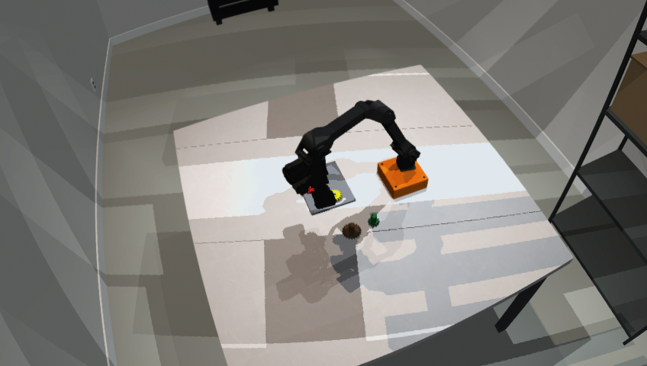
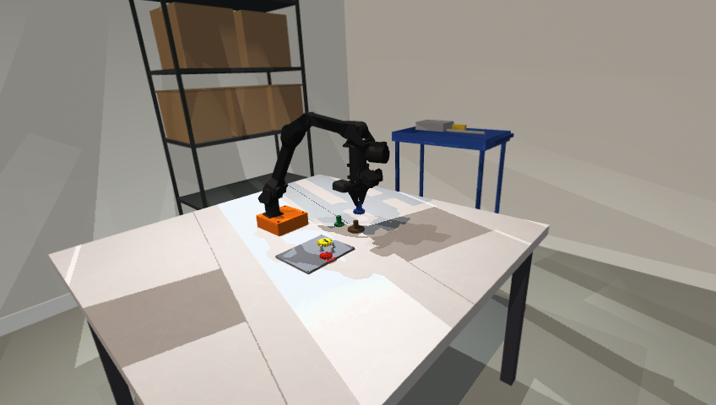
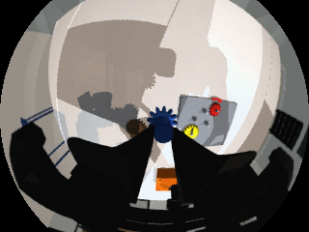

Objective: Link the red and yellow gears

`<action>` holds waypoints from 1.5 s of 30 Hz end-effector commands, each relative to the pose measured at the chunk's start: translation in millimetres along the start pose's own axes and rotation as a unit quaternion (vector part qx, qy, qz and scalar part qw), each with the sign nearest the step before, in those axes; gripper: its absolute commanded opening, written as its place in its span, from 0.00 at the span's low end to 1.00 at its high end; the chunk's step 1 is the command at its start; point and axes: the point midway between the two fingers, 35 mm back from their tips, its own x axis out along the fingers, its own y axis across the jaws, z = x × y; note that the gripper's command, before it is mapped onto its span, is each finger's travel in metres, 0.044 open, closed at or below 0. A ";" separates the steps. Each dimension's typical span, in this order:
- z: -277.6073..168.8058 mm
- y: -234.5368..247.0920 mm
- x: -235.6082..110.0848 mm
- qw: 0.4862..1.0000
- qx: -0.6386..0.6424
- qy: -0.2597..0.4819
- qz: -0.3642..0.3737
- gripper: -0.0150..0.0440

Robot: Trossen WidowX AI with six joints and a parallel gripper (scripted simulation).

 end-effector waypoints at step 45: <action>5.6 -63.4 15.2 1.000 0.002 -0.007 0.001 0.25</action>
